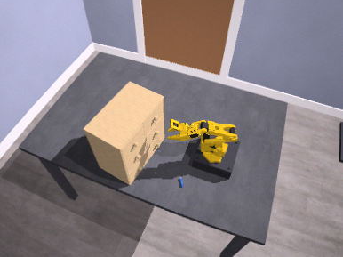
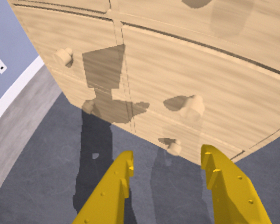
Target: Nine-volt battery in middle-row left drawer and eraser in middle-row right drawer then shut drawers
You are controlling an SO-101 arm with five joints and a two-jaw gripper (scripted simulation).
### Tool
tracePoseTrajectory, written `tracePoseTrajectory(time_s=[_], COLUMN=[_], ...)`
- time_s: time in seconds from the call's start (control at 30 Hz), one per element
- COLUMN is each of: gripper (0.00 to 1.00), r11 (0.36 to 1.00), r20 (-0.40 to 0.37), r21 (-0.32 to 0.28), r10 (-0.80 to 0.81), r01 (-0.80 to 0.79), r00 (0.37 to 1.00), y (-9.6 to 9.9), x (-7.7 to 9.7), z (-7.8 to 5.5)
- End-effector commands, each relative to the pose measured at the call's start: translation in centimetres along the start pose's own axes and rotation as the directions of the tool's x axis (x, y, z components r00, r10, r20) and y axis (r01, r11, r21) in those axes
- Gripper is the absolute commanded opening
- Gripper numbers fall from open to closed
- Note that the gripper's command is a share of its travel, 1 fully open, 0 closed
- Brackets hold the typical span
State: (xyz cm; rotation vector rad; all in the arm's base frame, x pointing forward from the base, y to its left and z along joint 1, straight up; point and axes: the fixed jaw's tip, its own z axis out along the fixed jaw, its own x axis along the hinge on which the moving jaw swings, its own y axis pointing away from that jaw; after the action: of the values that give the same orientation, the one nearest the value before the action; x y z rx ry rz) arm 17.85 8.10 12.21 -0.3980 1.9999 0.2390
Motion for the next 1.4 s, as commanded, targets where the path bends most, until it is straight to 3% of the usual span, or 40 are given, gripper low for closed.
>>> tracePoseTrajectory(time_s=[0.0, 0.07, 0.7, 1.17, 1.27, 1.37], gripper=[0.21, 0.21, 0.21, 0.21, 0.21, 0.21], r11=[0.999, 0.999, 0.999, 0.999, 0.999, 0.998], r20=[0.079, 0.105, 0.105, 0.108, 0.109, 0.061], r21=[-0.033, -0.042, -0.042, 0.029, 0.034, 0.049], r10=[0.005, 0.007, 0.007, 0.031, 0.033, 0.040], r01=[-0.003, -0.003, -0.003, -0.034, -0.037, -0.043], r00=[0.997, 0.994, 0.994, 0.994, 0.994, 0.997], y=[0.6, 0.8, 0.8, -0.7, -0.8, -1.2], x=[-1.2, -1.5, -1.5, -0.2, 0.0, 1.2], z=[-2.2, -2.7, -2.7, 1.4, 1.7, 1.9])
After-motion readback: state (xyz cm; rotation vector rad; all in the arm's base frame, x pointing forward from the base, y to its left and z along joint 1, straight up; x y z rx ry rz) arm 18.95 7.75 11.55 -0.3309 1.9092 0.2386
